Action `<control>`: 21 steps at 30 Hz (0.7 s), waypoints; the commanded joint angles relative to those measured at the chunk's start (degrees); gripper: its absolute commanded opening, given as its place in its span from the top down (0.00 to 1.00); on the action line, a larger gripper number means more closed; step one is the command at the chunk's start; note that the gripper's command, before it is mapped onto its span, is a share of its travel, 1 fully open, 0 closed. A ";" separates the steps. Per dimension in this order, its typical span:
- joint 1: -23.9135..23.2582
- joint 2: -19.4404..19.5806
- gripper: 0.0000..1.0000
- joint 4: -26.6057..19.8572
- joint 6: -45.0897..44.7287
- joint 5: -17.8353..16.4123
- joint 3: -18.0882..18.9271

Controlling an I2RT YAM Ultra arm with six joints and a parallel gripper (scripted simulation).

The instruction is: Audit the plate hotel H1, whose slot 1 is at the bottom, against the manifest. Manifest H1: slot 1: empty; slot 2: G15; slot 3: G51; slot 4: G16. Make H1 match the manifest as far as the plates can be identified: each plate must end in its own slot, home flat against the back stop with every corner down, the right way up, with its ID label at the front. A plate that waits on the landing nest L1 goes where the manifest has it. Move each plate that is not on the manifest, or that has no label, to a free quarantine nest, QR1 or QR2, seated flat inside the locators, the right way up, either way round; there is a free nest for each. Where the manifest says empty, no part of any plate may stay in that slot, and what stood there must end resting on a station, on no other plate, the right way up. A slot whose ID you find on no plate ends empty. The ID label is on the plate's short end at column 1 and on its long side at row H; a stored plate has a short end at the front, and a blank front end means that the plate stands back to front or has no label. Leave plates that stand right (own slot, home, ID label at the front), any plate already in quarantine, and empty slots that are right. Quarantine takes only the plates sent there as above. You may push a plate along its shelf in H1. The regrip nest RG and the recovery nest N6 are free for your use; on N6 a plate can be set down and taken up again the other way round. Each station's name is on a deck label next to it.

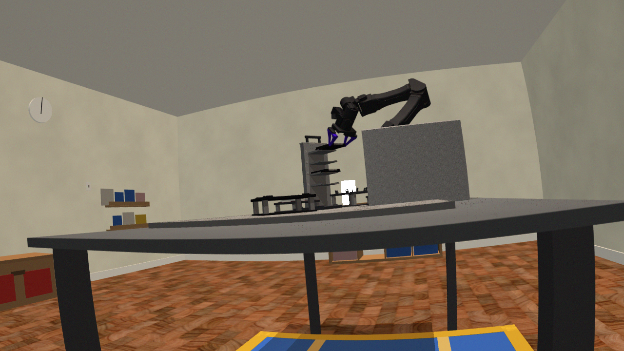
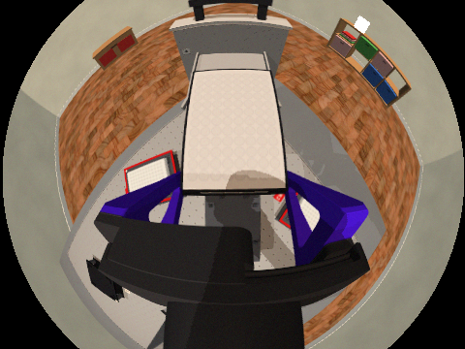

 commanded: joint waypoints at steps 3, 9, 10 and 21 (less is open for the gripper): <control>-0.25 0.41 0.14 0.45 -0.22 -0.95 0.57; -0.35 0.54 0.14 0.53 -0.26 -1.06 0.66; -0.35 0.54 0.14 0.53 -0.26 -1.06 0.66; -0.35 0.54 0.14 0.53 -0.26 -1.06 0.66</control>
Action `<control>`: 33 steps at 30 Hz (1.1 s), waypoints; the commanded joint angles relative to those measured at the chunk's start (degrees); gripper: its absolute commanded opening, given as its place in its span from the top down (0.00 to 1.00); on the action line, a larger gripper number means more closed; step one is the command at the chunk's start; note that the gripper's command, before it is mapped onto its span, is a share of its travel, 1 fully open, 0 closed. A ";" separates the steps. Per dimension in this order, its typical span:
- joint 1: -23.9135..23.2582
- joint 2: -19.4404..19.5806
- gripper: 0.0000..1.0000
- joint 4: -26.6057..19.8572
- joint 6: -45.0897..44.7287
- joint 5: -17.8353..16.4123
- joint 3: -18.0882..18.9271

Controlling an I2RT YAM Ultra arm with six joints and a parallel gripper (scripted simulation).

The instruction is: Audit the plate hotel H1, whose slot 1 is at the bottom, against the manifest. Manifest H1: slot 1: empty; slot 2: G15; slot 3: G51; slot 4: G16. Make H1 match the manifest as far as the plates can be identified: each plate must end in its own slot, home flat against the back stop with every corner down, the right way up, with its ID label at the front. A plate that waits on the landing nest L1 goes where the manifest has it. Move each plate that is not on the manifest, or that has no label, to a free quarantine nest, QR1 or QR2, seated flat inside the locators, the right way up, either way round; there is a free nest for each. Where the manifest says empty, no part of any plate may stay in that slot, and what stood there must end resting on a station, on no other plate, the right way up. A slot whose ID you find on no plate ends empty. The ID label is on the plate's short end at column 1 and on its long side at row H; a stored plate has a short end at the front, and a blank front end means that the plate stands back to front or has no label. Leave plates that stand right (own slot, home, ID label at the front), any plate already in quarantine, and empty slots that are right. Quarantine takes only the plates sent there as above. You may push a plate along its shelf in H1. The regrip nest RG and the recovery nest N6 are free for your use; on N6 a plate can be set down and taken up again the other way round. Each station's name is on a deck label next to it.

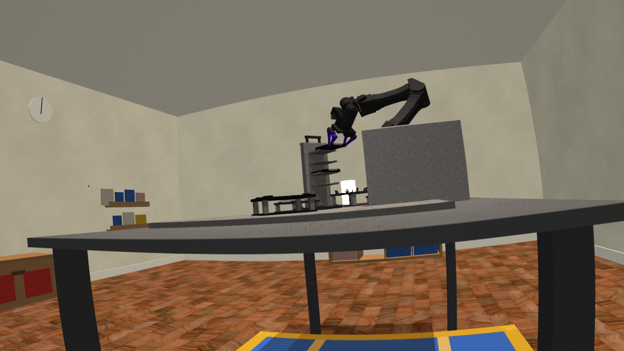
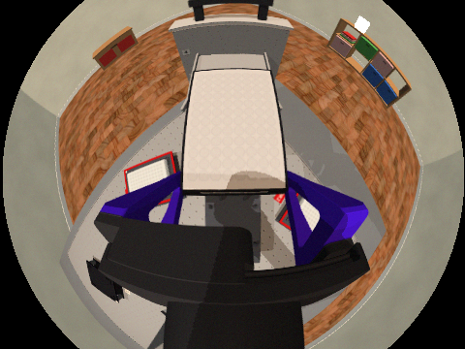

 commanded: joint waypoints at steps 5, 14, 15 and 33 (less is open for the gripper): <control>0.08 -0.07 0.14 0.11 -0.05 -0.60 0.29; -0.79 0.75 0.14 0.86 -0.39 -1.44 0.62; -0.91 0.87 0.14 0.96 -0.44 -1.56 0.66; -2.78 2.79 0.14 2.56 -1.13 -3.37 1.50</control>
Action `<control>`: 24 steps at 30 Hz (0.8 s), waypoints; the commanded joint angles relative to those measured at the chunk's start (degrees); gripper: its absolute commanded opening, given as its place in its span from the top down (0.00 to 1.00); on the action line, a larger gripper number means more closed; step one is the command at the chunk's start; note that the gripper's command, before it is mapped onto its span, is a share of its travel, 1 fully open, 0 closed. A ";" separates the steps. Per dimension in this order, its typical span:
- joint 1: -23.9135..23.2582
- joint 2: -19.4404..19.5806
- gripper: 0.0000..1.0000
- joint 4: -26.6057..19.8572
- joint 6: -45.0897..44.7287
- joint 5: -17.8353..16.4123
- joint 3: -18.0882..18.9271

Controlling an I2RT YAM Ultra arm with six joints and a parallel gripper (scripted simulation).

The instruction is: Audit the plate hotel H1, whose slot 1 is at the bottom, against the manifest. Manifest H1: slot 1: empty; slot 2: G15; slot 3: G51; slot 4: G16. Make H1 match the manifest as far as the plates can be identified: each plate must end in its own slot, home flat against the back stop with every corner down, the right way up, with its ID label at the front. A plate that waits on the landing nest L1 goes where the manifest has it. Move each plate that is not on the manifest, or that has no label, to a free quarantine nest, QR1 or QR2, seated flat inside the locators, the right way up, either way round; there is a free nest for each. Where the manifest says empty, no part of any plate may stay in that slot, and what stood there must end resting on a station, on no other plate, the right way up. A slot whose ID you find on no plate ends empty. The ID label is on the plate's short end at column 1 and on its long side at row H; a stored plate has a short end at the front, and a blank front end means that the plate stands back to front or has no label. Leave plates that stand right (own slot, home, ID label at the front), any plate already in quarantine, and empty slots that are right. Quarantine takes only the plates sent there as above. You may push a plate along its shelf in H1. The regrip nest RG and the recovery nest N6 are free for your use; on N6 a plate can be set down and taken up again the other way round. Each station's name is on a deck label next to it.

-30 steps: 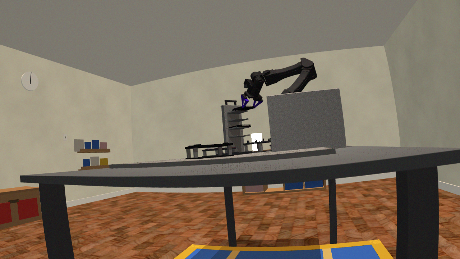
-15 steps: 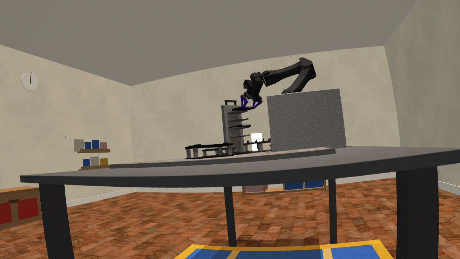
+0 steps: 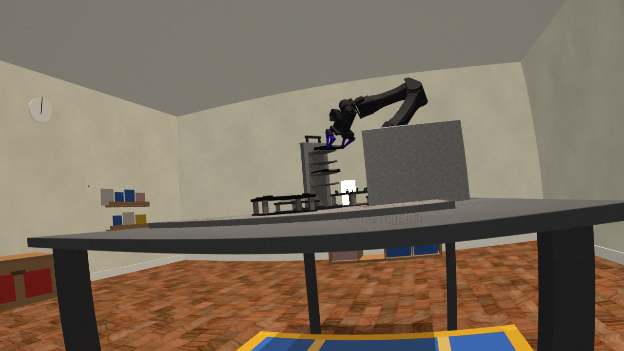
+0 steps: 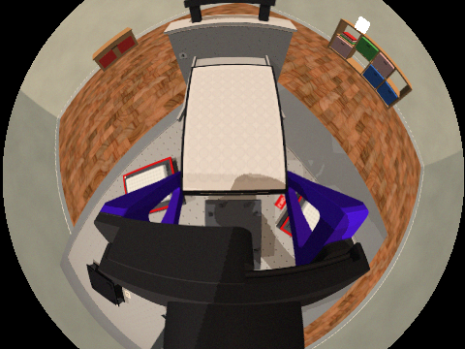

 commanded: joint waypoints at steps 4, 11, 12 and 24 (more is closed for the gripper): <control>-0.49 0.73 0.14 0.44 -0.18 -0.87 0.50; -1.25 1.59 0.14 1.08 -0.44 -1.60 0.92; -1.25 1.59 0.14 1.08 -0.44 -1.60 0.92; -1.70 2.12 0.14 1.48 -0.60 -2.04 1.16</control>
